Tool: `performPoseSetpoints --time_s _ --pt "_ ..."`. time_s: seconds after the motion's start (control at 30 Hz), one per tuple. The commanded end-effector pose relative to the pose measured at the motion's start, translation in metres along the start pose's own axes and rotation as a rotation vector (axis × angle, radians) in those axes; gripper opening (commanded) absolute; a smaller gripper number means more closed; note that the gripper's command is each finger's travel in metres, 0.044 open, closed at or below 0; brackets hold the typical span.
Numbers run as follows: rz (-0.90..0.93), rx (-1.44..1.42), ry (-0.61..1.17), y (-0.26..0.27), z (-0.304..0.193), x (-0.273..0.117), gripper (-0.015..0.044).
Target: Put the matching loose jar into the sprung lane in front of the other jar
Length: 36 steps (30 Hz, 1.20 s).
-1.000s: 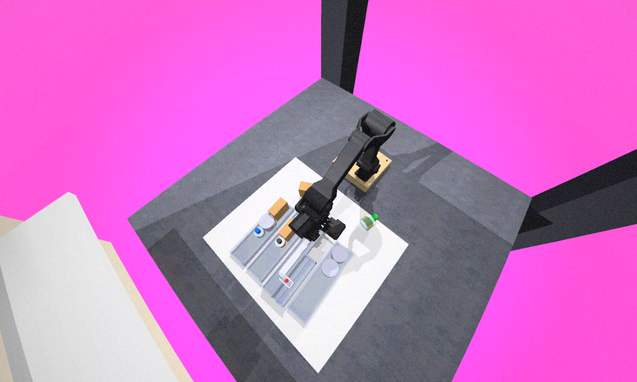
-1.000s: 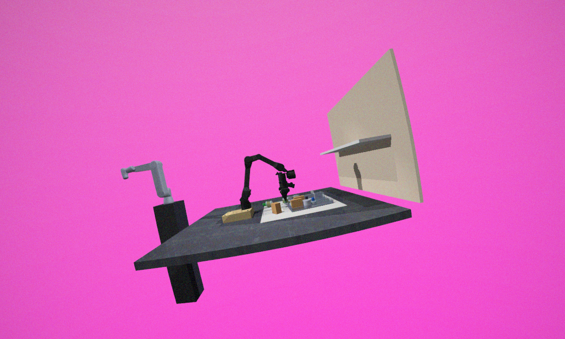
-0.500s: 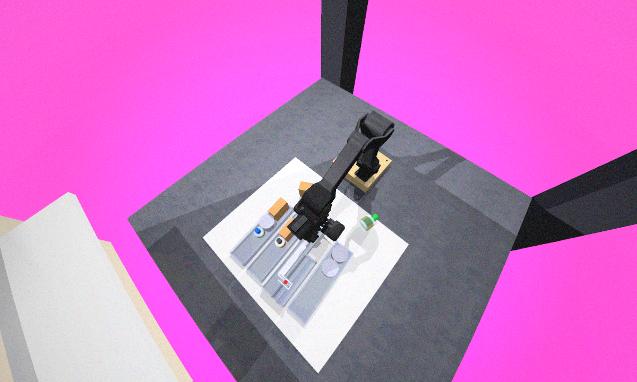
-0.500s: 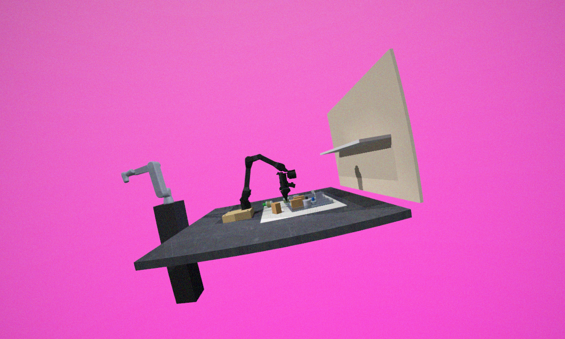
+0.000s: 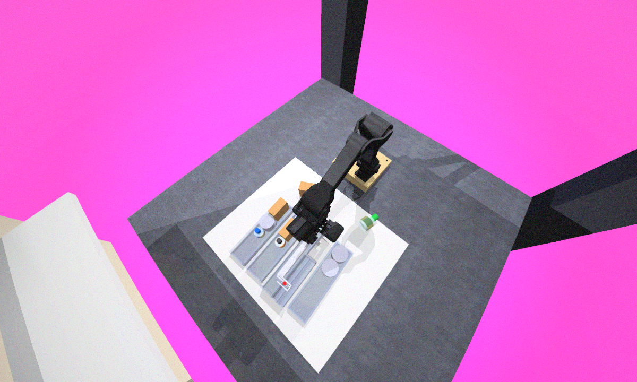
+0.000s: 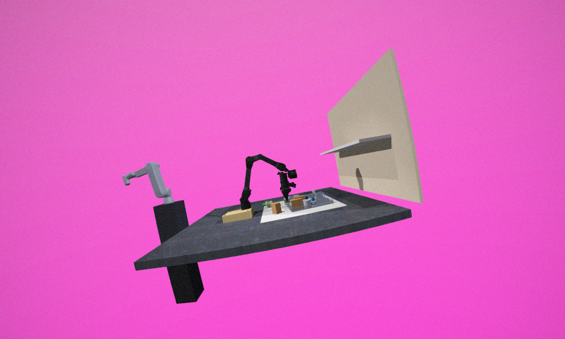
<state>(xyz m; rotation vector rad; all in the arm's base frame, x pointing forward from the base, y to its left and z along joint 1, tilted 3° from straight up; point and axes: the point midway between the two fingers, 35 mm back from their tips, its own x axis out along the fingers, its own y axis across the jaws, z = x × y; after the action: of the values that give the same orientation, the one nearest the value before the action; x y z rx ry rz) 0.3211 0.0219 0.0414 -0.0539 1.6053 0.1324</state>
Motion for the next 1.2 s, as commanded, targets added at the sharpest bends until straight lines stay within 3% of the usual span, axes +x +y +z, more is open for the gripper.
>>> performPoseSetpoints --time_s 0.0,1.17 --pt "-0.004 0.001 -0.040 -0.001 0.013 -0.004 0.0000" --pt "-0.004 0.001 -0.041 -0.001 0.025 -0.008 0.0000"
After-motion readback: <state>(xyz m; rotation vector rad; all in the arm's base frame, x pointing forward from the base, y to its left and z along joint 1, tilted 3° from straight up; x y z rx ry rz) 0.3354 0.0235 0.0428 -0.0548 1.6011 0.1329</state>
